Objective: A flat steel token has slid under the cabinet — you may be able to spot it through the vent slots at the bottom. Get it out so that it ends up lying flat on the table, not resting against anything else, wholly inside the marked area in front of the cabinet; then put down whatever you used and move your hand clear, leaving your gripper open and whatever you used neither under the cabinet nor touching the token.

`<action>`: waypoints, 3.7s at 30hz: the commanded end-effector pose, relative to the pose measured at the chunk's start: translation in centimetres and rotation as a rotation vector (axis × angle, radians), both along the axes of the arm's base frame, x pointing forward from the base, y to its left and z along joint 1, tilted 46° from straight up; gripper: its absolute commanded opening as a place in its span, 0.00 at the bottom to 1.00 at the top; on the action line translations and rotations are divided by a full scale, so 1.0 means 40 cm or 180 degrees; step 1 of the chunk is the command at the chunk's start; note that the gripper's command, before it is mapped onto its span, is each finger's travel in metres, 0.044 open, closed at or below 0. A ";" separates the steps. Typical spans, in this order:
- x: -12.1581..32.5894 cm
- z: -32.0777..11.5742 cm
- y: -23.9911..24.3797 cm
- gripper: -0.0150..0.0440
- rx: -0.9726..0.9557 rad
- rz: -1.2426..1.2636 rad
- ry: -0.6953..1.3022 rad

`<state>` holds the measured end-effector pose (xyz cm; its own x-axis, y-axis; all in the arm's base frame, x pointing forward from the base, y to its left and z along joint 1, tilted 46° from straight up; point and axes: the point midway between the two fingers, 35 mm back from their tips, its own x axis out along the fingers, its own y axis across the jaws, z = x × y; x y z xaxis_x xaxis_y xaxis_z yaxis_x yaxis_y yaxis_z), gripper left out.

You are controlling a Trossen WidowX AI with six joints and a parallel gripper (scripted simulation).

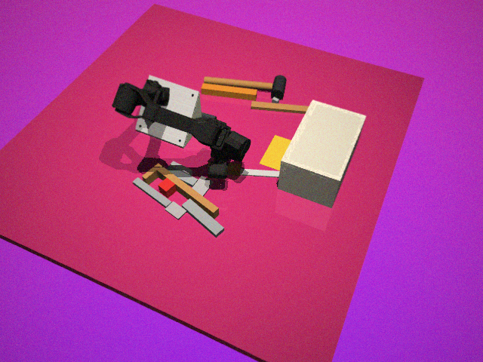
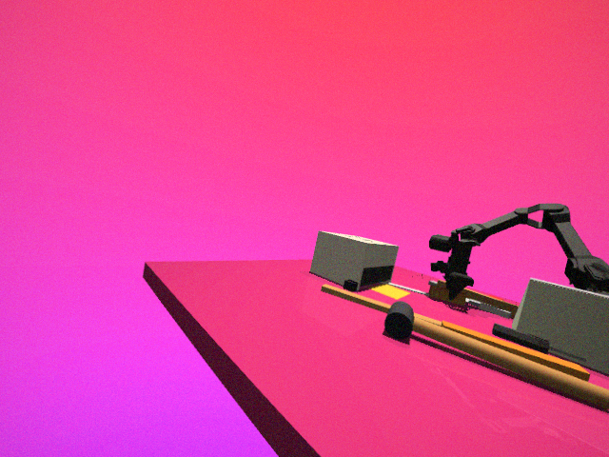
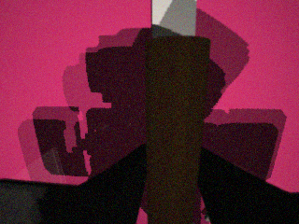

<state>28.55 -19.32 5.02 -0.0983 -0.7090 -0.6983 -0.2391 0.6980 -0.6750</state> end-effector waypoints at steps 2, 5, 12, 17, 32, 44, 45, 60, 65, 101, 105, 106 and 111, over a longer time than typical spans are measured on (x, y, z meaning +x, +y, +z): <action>0.020 -0.005 0.002 0.25 -0.0008 -0.0001 -0.0003; 0.028 -0.006 0.003 0.25 -0.0007 -0.0002 -0.0004; 0.049 -0.010 0.004 0.25 -0.0007 -0.0002 -0.0005; 0.062 -0.013 0.005 0.25 -0.0007 -0.0002 -0.0006; 0.103 -0.021 0.009 0.25 -0.0007 -0.0002 -0.0008; 0.134 -0.028 0.011 0.25 -0.0007 -0.0002 -0.0010; 0.137 -0.029 0.012 0.25 -0.0007 -0.0002 -0.0011; 0.175 -0.037 0.015 0.25 -0.0007 -0.0002 -0.0013; 0.187 -0.040 0.017 0.25 -0.0007 -0.0002 -0.0014; 0.228 -0.083 0.046 0.25 -0.0005 -0.0002 -0.0016; 0.226 -0.089 0.052 0.25 -0.0004 -0.0002 -0.0016; 0.225 -0.091 0.053 0.25 -0.0004 -0.0002 -0.0016; 0.222 -0.099 0.061 0.25 -0.0004 -0.0002 -0.0016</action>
